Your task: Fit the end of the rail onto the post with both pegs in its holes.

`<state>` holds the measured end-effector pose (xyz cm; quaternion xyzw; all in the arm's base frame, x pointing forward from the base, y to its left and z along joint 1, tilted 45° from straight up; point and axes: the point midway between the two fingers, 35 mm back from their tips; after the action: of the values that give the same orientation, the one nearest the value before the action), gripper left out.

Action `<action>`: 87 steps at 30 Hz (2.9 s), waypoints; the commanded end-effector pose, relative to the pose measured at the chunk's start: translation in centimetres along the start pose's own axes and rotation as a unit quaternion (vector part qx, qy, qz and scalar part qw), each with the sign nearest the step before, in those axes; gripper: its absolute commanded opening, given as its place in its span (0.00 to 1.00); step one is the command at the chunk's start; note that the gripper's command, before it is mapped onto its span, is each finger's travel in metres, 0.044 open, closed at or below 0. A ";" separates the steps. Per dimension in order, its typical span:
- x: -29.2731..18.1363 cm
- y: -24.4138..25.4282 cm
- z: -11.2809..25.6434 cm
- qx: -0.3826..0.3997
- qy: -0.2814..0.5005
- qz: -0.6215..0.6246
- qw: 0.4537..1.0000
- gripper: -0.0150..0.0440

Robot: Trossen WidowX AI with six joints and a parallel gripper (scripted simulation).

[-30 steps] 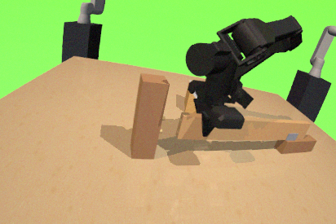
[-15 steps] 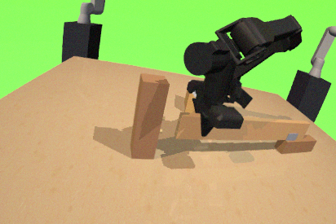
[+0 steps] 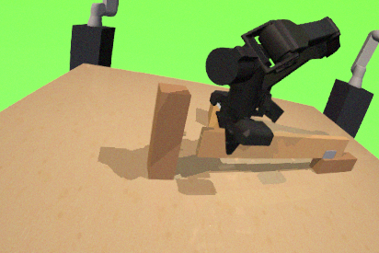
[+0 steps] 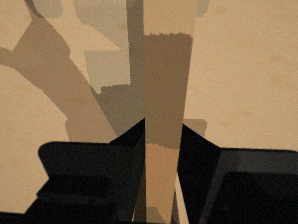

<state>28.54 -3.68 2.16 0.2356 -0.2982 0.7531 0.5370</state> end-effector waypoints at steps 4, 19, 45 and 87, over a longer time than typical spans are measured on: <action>-0.5 -0.1 0.5 -0.005 0.006 0.001 1.000 0.25; -0.8 -0.1 0.5 -0.005 0.006 0.001 1.000 0.25; -1.4 -0.1 0.5 -0.005 0.006 0.001 1.000 0.25; -2.3 -0.1 0.5 -0.005 0.007 0.001 1.000 0.25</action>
<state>29.11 -5.02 0.90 0.2352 -0.2976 0.7534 0.5371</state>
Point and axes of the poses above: the point midway between the two fingers, 35 mm back from their tips, its own z axis back along the fingers, its own y axis across the jaws, x = y × z
